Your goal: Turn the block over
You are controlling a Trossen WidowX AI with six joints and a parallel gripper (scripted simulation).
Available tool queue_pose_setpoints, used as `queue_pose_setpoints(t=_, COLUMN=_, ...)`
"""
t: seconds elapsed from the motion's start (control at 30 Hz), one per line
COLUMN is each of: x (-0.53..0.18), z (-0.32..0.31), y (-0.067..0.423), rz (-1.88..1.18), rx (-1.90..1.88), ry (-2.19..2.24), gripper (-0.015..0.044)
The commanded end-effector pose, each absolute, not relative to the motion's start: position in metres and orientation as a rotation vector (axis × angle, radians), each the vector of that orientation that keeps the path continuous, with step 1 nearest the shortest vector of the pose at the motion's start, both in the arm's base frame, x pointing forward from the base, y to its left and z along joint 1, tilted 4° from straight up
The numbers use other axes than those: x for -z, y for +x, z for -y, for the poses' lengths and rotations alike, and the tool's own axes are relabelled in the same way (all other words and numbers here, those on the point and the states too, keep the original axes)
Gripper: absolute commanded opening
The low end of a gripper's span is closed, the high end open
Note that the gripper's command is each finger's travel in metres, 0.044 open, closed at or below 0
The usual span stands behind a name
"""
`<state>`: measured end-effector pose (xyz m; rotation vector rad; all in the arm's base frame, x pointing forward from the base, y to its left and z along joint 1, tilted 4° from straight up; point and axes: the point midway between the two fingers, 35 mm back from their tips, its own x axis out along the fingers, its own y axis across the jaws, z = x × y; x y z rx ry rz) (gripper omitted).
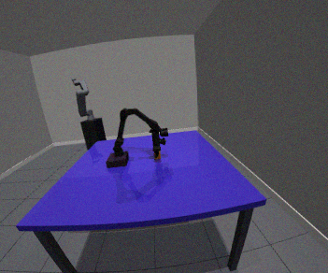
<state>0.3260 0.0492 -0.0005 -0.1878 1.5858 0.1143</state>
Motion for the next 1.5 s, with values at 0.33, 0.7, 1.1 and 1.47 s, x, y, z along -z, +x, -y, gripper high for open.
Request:
queue_pose_setpoints(t=0.33, x=-0.0252, z=-0.0509, y=0.3288, rz=-1.534, rx=-0.122, ry=-0.185, gripper=0.0)
queue_pose_setpoints(t=0.7, x=-0.0197, z=-0.0509, y=0.3297, rz=-1.357, rx=-0.136, ry=-0.168, gripper=0.0)
queue_pose_setpoints(t=1.1, x=-0.0186, z=-0.0503, y=0.3268, rz=-1.164, rx=-0.148, ry=-0.152, gripper=0.0)
queue_pose_setpoints(t=1.47, x=-0.0201, z=-0.0496, y=0.3233, rz=-1.059, rx=-0.154, ry=-0.145, gripper=0.0)
